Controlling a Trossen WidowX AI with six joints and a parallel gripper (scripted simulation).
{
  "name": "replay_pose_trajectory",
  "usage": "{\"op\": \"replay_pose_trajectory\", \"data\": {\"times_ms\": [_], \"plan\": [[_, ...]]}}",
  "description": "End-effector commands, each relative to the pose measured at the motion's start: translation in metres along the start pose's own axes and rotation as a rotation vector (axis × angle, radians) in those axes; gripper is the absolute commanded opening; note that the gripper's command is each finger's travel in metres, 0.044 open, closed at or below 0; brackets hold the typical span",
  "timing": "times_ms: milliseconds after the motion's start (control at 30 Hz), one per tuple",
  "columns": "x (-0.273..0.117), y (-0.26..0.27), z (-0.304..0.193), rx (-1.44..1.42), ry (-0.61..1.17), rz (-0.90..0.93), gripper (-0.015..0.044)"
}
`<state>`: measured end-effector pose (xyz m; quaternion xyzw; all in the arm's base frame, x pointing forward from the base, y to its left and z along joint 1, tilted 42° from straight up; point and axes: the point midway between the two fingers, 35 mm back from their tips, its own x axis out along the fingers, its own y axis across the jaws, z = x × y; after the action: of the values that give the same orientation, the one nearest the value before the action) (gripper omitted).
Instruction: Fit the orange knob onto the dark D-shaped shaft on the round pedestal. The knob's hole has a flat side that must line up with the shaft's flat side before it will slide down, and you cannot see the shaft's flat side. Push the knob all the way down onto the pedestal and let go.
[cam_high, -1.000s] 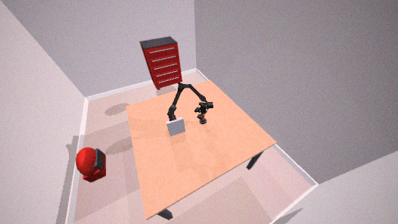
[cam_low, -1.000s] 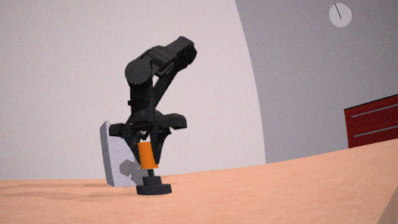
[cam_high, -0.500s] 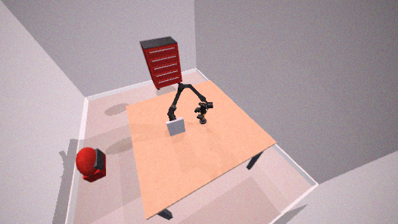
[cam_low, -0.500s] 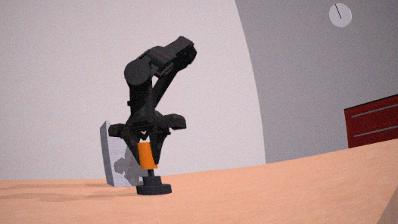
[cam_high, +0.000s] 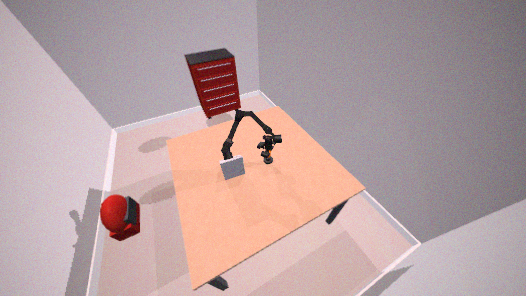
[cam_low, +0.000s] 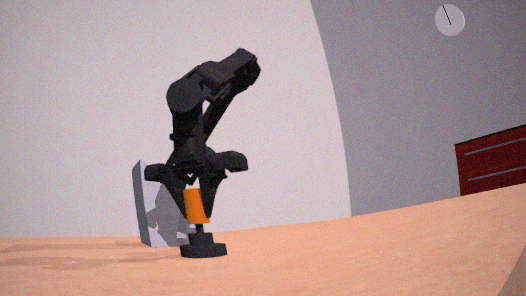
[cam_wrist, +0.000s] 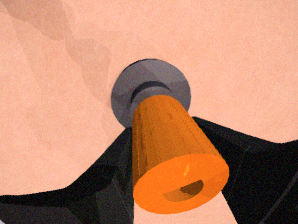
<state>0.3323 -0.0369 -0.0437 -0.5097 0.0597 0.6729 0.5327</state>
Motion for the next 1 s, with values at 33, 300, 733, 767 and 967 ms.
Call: {"op": "replay_pose_trajectory", "data": {"times_ms": [33, 300, 733, 767, 967], "plan": [[0.0005, 0.0011, -0.0004, 0.005, 0.001, -0.003, 0.0000], [-0.0040, 0.0034, 0.0003, 0.005, 0.001, -0.002, 0.0000], [-0.0040, 0.0002, -0.0007, -0.204, 0.002, -0.002, 0.0000], [-0.0037, 0.0000, -0.0008, -0.204, 0.002, -0.002, 0.0000], [0.0008, 0.0002, -0.0013, -0.204, 0.002, -0.002, 0.0000]]}}
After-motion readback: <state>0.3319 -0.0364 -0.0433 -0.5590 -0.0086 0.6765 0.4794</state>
